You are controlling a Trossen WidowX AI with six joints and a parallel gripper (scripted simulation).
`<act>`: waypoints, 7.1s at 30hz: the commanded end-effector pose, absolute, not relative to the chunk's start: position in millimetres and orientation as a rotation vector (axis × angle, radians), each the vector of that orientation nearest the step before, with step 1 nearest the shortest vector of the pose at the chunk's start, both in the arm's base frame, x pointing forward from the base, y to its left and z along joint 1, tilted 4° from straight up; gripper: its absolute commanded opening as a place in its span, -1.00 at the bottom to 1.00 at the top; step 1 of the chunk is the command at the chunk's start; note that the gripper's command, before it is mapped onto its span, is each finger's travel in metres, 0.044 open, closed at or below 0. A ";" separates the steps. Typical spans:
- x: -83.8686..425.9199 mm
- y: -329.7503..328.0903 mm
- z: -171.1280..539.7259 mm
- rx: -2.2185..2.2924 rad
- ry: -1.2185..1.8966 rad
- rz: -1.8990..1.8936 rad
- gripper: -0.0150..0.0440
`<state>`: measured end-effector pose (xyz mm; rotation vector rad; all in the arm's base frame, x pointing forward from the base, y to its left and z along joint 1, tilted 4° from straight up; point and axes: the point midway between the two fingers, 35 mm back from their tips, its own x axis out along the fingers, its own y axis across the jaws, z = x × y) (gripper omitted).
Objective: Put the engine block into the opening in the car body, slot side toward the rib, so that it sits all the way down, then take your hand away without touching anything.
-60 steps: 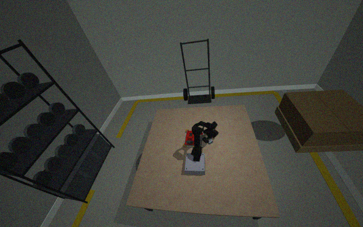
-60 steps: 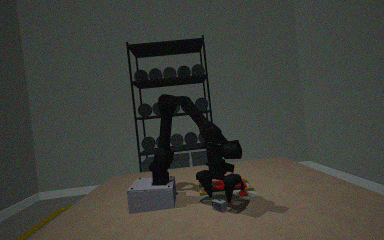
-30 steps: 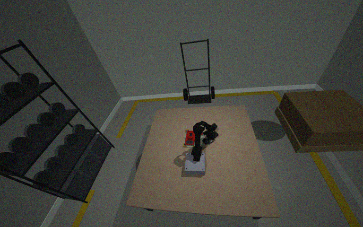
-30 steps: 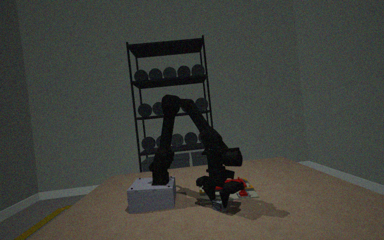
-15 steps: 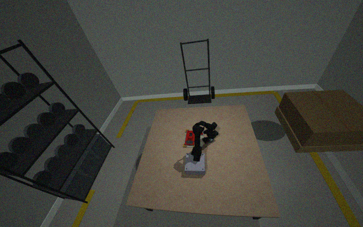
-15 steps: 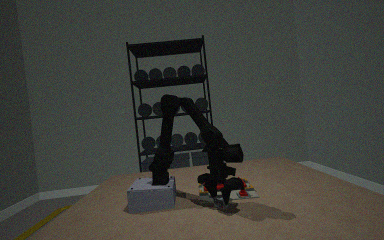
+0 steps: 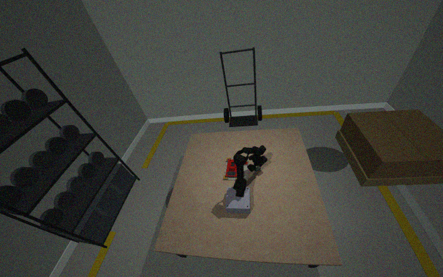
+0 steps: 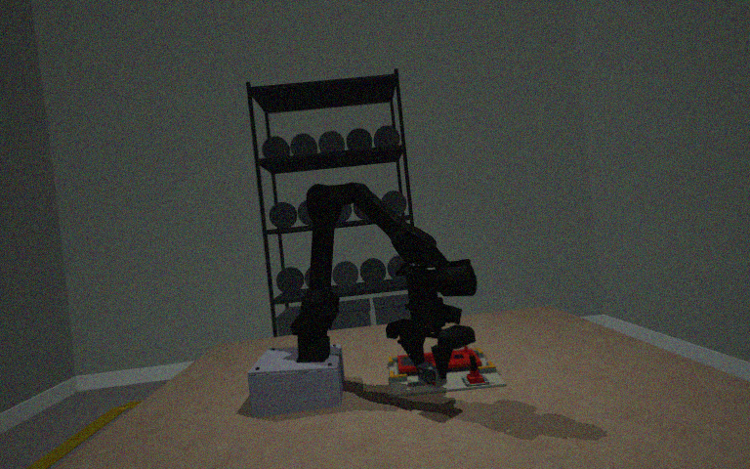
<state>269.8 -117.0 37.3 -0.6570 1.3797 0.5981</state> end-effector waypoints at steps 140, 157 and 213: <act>286.2 -94.1 -18.4 -0.992 2.174 0.328 -0.49; 288.0 -93.5 -23.1 -0.992 2.169 0.330 -0.05; 303.7 -74.2 10.2 -0.992 2.182 0.328 1.00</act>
